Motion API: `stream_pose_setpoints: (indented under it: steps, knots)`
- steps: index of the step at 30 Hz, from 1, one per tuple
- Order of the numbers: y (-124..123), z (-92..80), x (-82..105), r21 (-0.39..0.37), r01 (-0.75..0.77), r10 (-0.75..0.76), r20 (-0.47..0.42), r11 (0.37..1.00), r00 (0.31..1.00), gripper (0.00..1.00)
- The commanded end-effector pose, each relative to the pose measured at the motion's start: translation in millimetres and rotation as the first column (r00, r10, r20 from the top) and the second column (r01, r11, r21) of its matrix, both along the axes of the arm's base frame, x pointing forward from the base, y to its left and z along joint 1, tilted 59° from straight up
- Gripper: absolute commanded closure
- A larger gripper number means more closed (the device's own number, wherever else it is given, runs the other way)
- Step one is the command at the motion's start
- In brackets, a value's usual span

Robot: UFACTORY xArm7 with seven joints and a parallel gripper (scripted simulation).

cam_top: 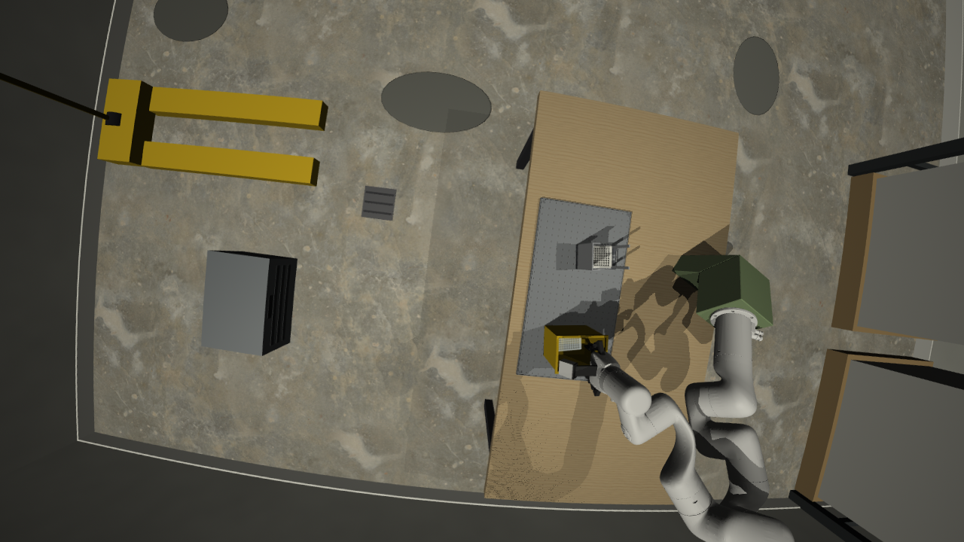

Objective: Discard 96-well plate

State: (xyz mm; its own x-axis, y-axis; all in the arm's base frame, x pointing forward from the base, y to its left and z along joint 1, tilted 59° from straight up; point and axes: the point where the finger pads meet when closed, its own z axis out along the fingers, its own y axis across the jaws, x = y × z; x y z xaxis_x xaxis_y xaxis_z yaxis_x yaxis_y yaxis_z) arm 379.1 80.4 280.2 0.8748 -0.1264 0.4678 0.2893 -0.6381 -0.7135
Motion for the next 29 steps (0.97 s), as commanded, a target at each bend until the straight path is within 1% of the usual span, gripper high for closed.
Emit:
stream_pose_setpoints:
  steps: [1,29]
  knots:
    - [-9.4,6.6,-3.8,0.0,0.003,-0.003,0.002,1.0,1.0,0.0]
    - [-9.5,6.6,-3.8,0.0,0.003,-0.003,0.002,1.0,1.0,0.0]
